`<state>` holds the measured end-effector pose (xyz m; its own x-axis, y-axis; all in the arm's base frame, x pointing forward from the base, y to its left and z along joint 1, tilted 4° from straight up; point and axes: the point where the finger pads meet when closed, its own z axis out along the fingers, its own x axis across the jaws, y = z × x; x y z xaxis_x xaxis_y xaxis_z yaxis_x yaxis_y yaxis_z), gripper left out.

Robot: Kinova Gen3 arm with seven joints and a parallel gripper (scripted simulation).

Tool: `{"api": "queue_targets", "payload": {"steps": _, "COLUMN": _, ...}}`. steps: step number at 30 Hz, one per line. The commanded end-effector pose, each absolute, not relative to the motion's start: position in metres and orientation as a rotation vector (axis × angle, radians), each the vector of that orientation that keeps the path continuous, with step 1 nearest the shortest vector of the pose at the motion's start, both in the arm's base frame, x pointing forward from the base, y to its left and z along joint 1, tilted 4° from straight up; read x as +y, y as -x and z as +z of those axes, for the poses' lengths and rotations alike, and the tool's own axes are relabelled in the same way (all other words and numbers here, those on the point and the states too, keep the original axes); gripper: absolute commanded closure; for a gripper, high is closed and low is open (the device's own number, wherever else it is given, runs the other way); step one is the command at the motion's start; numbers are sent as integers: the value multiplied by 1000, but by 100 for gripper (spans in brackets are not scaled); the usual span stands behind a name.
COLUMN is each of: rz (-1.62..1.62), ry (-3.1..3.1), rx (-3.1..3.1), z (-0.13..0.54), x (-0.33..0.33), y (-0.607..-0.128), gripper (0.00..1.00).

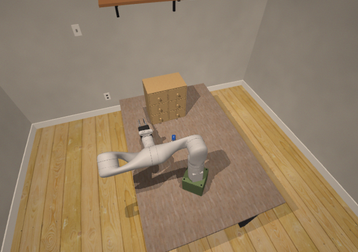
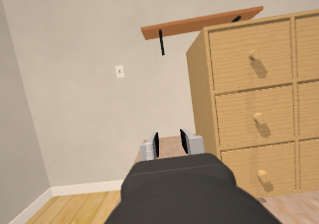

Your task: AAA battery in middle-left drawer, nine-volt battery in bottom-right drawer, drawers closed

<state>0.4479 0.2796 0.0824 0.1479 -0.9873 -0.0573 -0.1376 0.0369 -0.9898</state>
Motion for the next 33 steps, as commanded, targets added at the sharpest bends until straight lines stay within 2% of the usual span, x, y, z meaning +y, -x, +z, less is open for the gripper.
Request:
{"api": "queue_targets", "payload": {"steps": 1, "rz": -1007, "ry": 1340, "rx": 1215, "z": 82, "x": 270, "y": -452, "gripper": 33}}
{"api": "queue_targets", "payload": {"steps": 33, "rz": -1007, "ry": 1340, "rx": 1216, "z": 76, "x": 227, "y": -470, "gripper": 33}}
